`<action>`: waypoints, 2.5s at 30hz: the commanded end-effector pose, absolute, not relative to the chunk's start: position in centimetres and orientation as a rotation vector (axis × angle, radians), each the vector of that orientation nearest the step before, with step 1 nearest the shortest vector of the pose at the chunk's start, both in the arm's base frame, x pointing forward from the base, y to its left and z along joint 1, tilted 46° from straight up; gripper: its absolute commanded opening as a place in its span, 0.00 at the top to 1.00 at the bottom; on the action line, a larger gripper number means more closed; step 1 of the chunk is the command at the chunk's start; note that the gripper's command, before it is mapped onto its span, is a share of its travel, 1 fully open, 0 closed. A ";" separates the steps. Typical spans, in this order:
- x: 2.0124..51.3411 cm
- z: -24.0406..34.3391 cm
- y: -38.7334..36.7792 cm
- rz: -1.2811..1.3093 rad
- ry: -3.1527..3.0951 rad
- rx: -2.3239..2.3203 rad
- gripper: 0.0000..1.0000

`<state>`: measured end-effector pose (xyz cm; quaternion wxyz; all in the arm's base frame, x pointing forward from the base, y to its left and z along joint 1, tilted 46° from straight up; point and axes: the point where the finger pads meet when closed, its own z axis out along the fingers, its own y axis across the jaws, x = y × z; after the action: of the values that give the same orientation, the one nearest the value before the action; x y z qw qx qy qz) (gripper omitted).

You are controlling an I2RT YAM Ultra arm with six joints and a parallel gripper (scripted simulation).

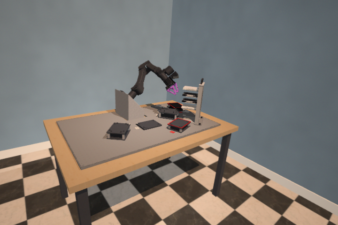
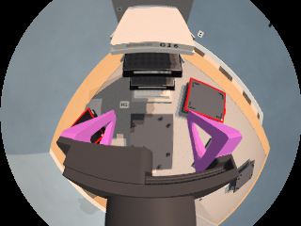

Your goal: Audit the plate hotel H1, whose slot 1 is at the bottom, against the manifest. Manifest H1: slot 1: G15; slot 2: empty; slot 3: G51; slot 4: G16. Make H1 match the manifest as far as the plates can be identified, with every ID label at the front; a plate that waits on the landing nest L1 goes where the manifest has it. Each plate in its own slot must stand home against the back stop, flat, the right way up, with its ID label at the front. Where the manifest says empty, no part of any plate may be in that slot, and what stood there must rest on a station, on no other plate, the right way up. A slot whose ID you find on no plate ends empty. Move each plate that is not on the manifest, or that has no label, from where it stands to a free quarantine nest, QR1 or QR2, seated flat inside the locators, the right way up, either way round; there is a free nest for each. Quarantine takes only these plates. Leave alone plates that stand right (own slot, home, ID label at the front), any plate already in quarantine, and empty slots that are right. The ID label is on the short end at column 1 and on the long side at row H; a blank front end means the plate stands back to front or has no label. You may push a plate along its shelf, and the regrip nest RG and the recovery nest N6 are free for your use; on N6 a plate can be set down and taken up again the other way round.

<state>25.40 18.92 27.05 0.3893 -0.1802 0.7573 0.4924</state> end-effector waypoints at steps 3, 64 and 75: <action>25.8 27.5 18.8 1.240 1.915 -0.446 0.00; 24.2 26.2 17.6 1.240 1.926 -0.438 0.00; 23.2 25.6 17.1 1.241 1.926 -0.438 0.00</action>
<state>23.75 17.48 26.07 0.3940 -0.1745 0.7569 0.4914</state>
